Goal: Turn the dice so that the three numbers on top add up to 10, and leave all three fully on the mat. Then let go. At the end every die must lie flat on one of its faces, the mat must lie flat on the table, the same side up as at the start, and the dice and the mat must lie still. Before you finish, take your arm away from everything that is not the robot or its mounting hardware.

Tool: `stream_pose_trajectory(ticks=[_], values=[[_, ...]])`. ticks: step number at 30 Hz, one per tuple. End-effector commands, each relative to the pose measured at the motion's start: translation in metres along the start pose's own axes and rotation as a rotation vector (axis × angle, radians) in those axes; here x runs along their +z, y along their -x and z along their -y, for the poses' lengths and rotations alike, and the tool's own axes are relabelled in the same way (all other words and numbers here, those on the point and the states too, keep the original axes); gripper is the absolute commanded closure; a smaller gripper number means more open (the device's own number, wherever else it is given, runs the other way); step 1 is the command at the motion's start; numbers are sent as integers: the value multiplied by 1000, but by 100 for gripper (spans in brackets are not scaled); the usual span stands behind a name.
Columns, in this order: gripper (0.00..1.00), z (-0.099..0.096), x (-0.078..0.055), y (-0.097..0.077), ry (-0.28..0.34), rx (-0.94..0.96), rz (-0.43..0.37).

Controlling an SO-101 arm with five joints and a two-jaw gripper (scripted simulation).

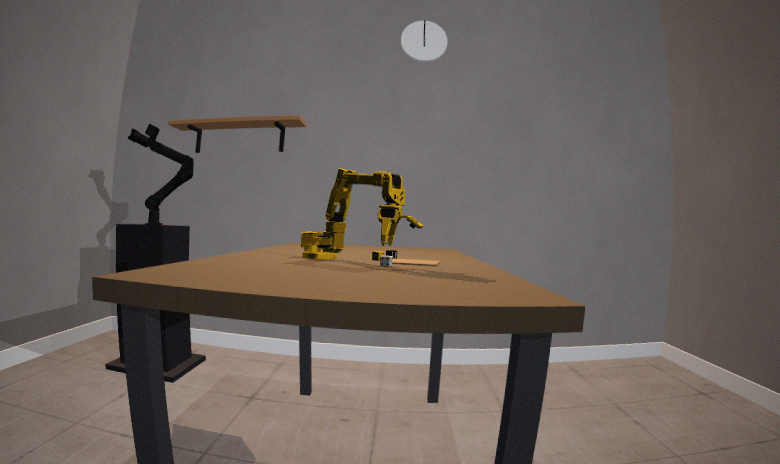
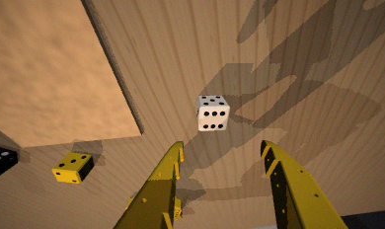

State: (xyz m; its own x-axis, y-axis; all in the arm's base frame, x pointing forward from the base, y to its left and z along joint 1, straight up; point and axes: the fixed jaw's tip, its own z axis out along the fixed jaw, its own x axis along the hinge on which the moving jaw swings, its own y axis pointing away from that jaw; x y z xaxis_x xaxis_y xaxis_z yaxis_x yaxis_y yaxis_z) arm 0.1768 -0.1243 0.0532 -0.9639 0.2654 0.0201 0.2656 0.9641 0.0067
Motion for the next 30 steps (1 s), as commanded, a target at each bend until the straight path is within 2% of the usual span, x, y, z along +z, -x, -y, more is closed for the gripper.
stream_pose_trajectory(ticks=[1, 8, 23, 30], values=[[69, 5, -9, 6, -23, 0, 60], [69, 5, -3, 7, -23, 0, 60], [69, 6, 24, 8, -23, 0, 60], [69, 5, 30, 8, -23, 0, 60]])
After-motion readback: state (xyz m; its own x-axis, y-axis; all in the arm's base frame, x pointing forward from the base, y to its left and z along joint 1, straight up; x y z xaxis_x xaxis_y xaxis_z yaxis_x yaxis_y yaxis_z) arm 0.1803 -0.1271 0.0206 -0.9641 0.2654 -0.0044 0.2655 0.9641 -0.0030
